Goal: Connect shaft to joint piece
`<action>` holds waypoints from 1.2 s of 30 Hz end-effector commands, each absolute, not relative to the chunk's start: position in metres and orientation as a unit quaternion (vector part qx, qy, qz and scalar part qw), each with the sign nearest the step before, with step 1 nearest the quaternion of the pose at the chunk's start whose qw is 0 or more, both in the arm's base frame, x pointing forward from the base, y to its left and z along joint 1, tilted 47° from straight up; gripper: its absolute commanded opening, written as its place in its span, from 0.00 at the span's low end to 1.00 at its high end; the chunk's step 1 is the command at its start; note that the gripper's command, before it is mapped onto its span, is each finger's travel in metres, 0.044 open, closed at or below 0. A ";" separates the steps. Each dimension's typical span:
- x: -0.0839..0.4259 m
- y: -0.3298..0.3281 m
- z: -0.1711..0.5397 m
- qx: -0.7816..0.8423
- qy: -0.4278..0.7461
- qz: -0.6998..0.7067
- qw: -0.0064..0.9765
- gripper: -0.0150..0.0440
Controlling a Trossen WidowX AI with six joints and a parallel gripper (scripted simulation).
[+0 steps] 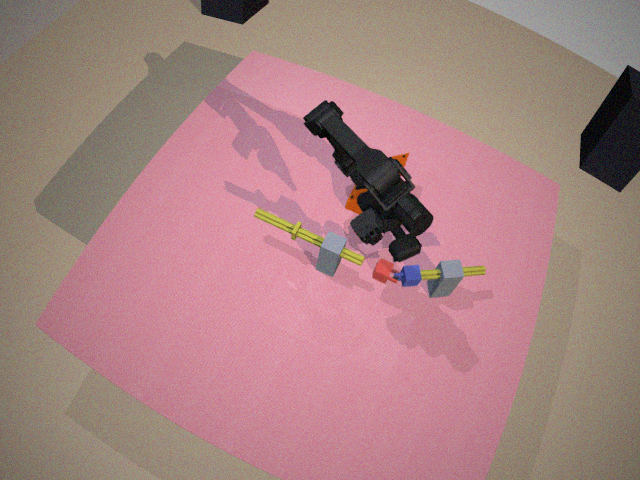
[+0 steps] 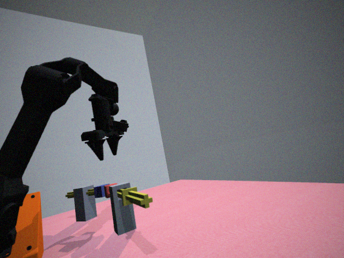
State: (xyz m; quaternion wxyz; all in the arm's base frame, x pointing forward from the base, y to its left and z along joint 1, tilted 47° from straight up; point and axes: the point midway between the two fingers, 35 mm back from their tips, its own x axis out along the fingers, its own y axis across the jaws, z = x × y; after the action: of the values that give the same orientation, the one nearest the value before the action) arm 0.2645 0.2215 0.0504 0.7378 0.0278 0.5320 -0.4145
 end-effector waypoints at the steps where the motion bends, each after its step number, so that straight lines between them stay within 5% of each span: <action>1: 0.266 0.207 0.055 0.092 0.523 -0.442 0.723 1.00; 24: 0.266 0.135 0.073 0.422 0.421 -0.549 0.586 1.00; 36: 0.268 0.128 0.079 0.424 0.421 -0.546 0.587 1.00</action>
State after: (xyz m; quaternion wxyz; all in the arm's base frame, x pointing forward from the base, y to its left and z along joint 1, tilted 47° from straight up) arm 0.2671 0.1332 0.0749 0.5845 0.4276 0.4179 -0.5486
